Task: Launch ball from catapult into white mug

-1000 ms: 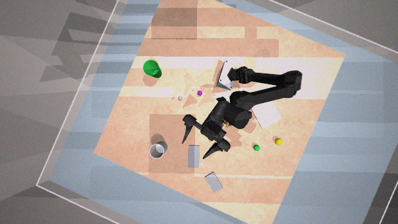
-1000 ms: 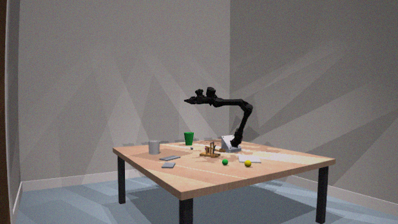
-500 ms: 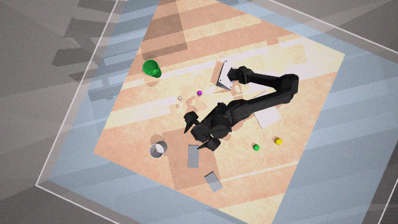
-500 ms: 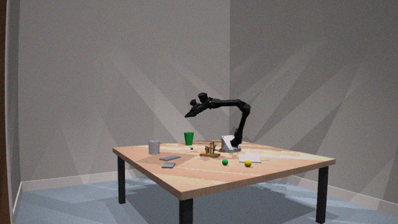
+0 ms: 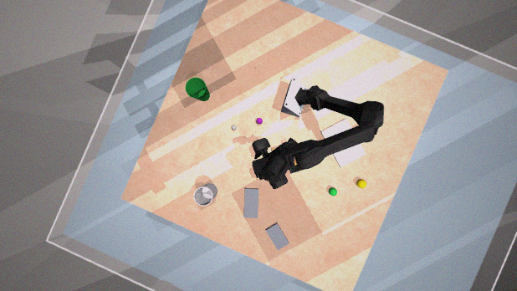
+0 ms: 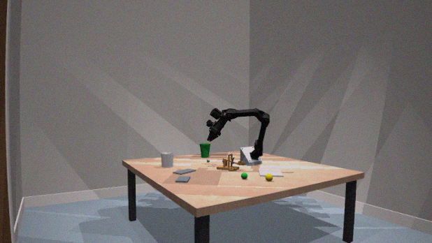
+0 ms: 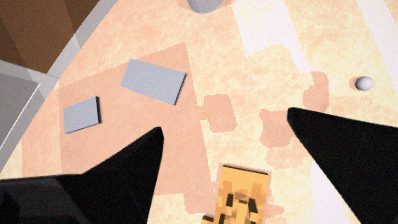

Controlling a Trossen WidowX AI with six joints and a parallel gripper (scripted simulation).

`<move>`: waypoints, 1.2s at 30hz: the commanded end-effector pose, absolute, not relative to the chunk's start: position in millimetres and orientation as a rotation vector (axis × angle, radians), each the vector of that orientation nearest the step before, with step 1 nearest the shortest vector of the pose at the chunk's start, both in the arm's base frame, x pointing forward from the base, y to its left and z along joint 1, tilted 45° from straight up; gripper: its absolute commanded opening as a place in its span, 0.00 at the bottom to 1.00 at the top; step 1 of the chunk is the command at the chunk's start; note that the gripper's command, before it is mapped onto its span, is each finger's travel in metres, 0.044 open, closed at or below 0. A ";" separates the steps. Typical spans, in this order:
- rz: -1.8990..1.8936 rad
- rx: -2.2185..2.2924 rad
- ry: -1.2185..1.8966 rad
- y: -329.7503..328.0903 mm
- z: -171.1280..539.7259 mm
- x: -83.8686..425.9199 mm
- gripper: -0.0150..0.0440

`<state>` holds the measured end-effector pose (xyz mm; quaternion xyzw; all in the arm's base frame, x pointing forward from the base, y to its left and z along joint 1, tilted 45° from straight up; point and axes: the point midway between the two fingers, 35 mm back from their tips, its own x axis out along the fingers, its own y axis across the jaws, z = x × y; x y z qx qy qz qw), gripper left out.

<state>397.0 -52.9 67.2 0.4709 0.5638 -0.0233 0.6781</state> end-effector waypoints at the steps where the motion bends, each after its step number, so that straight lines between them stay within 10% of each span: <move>1: -0.054 1.081 1.389 -37.6 62.7 381.0 1.00; 36: -0.108 1.145 1.932 59.0 36.9 298.2 1.00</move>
